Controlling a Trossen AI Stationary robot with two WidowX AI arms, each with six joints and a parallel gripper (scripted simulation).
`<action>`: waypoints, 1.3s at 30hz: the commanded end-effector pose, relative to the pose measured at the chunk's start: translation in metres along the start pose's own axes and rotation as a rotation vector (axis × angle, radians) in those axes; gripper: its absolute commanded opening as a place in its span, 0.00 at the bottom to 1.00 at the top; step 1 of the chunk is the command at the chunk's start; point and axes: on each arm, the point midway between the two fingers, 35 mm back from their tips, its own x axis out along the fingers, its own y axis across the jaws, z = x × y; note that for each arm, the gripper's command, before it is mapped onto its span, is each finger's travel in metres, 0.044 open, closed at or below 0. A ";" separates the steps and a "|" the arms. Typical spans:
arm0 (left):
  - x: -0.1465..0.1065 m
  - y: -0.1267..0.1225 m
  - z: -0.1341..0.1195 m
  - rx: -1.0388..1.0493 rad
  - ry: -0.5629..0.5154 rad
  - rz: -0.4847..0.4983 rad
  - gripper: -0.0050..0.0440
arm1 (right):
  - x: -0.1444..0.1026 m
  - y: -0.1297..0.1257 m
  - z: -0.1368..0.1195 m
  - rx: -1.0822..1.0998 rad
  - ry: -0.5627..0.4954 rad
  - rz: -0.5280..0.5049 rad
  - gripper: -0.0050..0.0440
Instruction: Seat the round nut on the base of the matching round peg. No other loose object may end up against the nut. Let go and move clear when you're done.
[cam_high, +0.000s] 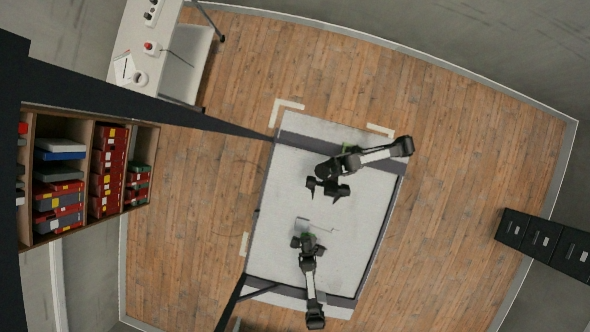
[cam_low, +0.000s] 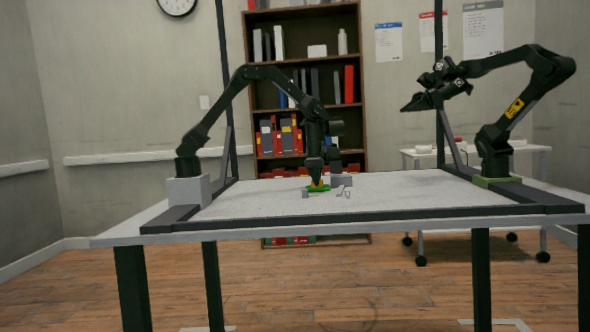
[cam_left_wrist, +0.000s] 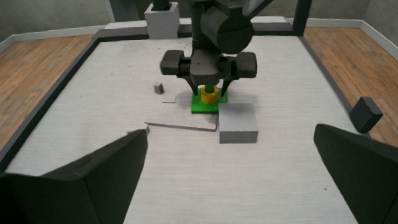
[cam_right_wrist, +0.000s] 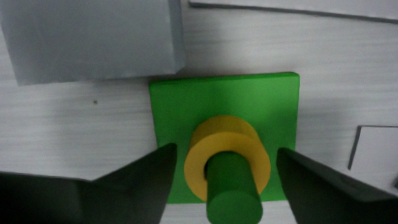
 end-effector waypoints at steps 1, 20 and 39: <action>-0.001 0.000 0.003 -0.009 -0.006 -0.003 1.00 | -0.030 0.006 0.010 -0.001 -0.054 0.028 0.72; -0.001 0.000 0.003 -0.009 -0.006 -0.003 1.00 | -0.082 0.004 0.008 -0.001 -0.055 0.028 1.00; -0.001 0.000 0.003 -0.009 -0.006 -0.003 1.00 | -0.073 0.002 0.004 -0.001 -0.032 0.016 1.00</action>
